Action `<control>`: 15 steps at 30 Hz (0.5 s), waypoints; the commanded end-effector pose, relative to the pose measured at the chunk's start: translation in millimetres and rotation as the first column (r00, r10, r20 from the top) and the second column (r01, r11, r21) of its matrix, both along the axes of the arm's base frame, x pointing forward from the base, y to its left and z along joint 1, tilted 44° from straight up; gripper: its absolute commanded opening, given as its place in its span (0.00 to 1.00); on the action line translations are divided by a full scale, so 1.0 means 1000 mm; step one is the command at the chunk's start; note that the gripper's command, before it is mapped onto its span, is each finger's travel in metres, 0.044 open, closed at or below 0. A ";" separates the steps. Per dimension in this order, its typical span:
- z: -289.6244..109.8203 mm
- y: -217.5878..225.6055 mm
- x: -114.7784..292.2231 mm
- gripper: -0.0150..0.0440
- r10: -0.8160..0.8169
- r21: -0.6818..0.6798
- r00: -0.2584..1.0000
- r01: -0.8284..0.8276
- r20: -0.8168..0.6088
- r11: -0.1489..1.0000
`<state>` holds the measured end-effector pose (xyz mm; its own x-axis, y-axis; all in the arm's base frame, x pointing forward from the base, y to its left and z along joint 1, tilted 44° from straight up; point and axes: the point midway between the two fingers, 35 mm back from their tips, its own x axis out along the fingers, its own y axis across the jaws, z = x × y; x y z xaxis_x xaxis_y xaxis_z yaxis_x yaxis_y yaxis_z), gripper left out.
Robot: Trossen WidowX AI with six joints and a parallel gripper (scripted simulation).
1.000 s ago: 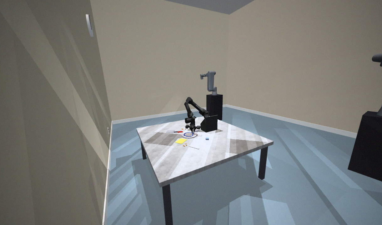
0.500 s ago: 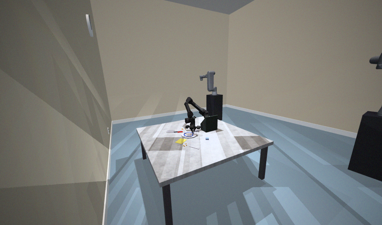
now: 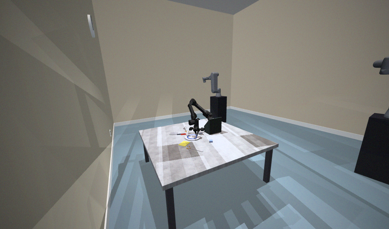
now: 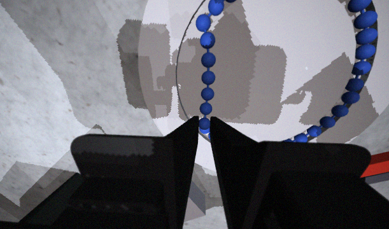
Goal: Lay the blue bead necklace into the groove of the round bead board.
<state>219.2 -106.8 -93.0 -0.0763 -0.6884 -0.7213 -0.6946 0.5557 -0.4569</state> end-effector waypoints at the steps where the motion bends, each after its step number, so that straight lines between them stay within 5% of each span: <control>1: 0.001 0.002 -0.003 0.25 0.000 -0.004 1.000 0.000 0.005 1.000; 15: -0.004 0.000 -0.005 0.30 -0.003 0.000 1.000 0.003 0.014 1.000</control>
<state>213.9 -107.1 -97.3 -0.0688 -0.6884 -0.7220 -0.6866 0.5577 -0.4663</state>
